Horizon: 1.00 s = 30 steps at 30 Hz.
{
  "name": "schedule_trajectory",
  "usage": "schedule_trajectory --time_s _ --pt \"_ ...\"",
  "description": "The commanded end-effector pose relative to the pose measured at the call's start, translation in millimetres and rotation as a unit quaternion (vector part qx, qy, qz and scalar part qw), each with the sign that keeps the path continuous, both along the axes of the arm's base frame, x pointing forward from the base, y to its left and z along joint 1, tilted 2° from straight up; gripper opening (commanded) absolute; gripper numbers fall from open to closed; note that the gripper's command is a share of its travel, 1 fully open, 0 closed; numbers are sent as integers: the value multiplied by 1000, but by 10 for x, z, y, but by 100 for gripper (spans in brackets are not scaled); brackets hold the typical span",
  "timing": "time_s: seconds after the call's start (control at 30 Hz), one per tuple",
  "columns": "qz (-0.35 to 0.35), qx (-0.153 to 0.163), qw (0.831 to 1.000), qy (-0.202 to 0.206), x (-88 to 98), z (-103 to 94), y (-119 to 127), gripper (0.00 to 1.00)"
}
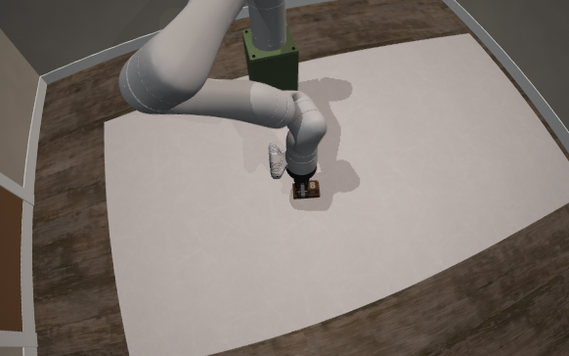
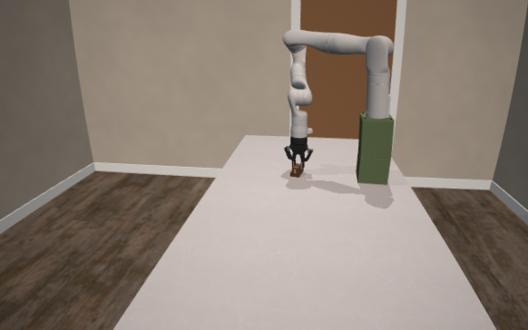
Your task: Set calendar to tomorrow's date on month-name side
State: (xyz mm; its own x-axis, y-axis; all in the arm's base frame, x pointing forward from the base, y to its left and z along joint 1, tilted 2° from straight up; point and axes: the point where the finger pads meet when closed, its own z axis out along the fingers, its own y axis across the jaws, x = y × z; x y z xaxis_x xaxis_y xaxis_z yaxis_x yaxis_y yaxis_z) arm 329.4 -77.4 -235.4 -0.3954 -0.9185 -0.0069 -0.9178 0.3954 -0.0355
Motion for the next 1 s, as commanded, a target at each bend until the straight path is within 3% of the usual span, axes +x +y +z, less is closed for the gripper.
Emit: schedule_trajectory --time_s 0.0,0.43,0.77,0.97 --pt "0 0 1000 0 5 2 -2 26" --pt "0 0 1000 0 1 119 -1 26" --pt "0 0 1000 0 -25 823 4 26" --pt "0 0 1000 0 -31 988 6 26"
